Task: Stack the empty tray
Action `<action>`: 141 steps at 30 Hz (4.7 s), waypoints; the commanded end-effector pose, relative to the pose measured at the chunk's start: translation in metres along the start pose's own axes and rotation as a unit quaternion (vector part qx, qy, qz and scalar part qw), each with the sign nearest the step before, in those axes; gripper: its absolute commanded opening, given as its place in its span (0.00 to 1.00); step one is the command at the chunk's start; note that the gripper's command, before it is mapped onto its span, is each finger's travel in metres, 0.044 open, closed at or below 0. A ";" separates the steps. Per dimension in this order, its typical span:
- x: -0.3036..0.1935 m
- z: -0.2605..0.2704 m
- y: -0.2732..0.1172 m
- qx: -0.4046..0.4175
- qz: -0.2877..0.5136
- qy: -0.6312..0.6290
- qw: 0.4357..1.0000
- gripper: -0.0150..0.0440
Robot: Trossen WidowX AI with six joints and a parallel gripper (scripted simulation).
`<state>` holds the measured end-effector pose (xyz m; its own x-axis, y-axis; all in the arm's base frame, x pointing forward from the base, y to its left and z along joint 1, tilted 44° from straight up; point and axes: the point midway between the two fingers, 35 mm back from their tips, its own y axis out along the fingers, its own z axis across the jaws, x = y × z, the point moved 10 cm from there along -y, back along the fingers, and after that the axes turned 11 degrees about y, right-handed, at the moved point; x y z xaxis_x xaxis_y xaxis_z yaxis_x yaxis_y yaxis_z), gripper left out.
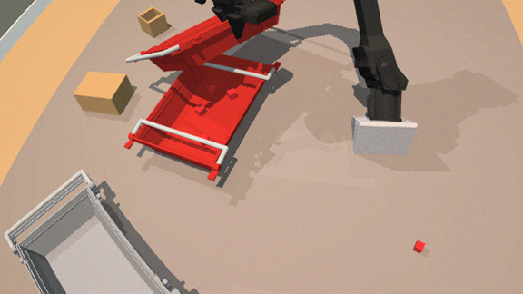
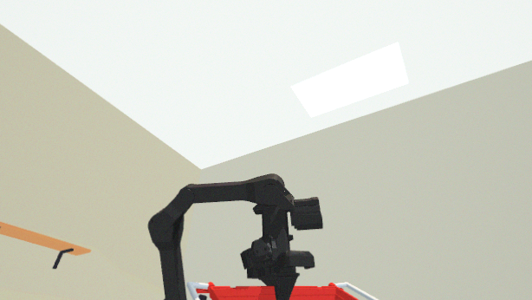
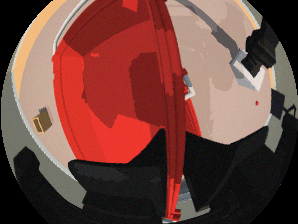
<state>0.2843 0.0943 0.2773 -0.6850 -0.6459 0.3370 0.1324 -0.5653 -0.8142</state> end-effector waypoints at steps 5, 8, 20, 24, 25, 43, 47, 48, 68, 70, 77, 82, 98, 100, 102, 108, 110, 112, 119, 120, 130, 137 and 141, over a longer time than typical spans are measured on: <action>-0.028 -0.023 -0.013 0.018 0.012 -0.032 0.999 0.25; -0.039 -0.033 -0.015 0.022 0.010 -0.045 0.999 0.25; -0.078 -0.080 -0.021 0.043 0.004 -0.097 0.994 0.25; -0.085 -0.091 -0.023 0.048 0.002 -0.108 0.993 0.25; -0.085 -0.091 -0.023 0.048 0.002 -0.108 0.993 0.25; -0.085 -0.091 -0.023 0.048 0.002 -0.108 0.993 0.25; -0.085 -0.091 -0.023 0.048 0.002 -0.108 0.993 0.25; -0.085 -0.091 -0.023 0.048 0.002 -0.108 0.993 0.25; -0.096 -0.099 -0.021 0.047 -0.001 -0.107 0.993 0.25; -0.097 -0.100 -0.021 0.047 -0.001 -0.107 0.993 0.25; -0.098 -0.100 -0.015 0.047 -0.007 -0.115 0.992 0.25; -0.100 -0.099 -0.003 0.046 -0.019 -0.131 0.990 0.25; -0.102 -0.098 0.027 0.042 -0.052 -0.175 0.982 0.25; -0.101 -0.099 0.028 0.041 -0.055 -0.179 0.981 0.25; -0.101 -0.100 0.029 0.041 -0.056 -0.181 0.981 0.25; -0.098 -0.102 0.034 0.040 -0.058 -0.182 0.981 0.25; -0.097 -0.103 0.036 0.040 -0.058 -0.183 0.981 0.25; -0.096 -0.103 0.037 0.040 -0.059 -0.184 0.980 0.25; -0.095 -0.104 0.039 0.040 -0.059 -0.184 0.980 0.25; -0.094 -0.104 0.040 0.040 -0.059 -0.184 0.980 0.25; -0.091 -0.106 0.045 0.040 -0.059 -0.184 0.980 0.25; -0.090 -0.107 0.048 0.040 -0.059 -0.184 0.980 0.25; -0.088 -0.108 0.052 0.040 -0.059 -0.184 0.980 0.25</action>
<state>0.2757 0.1828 0.1595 -0.4007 -0.7135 0.5747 0.1603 -0.6722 -0.7228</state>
